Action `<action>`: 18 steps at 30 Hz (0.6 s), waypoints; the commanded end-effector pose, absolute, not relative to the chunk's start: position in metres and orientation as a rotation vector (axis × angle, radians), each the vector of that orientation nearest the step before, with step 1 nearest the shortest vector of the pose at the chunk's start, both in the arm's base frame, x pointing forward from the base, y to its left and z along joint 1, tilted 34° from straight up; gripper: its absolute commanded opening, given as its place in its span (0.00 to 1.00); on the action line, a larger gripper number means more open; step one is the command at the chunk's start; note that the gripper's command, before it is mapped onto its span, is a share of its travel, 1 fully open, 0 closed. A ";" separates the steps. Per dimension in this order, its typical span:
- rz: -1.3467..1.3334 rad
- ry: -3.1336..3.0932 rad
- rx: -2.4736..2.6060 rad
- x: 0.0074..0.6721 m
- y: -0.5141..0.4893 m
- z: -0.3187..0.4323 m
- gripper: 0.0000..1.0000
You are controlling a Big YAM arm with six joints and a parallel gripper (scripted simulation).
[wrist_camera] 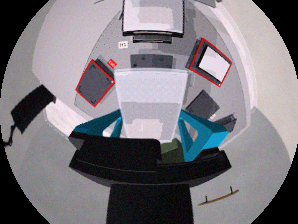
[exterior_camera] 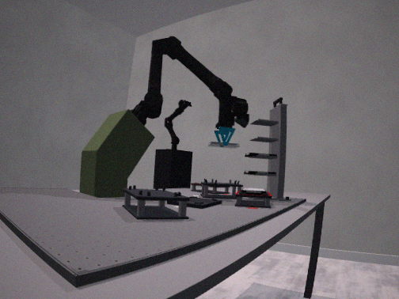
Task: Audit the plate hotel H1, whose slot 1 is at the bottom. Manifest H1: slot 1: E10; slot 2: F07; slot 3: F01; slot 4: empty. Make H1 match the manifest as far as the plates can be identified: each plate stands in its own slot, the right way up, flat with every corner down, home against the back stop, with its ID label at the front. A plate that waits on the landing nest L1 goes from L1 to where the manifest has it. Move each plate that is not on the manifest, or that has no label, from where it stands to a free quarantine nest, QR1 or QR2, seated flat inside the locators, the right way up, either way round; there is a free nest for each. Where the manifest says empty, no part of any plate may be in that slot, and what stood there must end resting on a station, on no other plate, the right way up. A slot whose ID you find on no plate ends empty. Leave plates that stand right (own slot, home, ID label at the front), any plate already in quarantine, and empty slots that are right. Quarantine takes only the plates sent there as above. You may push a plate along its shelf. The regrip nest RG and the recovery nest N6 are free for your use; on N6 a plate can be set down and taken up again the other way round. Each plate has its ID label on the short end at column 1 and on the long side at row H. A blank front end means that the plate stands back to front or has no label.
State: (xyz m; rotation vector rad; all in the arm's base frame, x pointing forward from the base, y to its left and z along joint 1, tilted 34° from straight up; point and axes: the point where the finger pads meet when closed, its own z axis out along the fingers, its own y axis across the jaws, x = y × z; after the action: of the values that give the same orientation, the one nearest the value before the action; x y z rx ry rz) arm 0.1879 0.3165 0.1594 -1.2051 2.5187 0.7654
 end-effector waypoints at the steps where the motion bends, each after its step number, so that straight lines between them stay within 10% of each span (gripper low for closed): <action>1: 0.773 2.524 -1.181 0.190 0.326 0.152 0.86; 18: 0.773 2.526 -1.182 0.190 0.348 0.119 0.86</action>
State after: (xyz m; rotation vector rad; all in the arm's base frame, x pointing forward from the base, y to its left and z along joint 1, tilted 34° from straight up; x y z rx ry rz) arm 0.1890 0.3412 0.1215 -1.2029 2.5287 0.7622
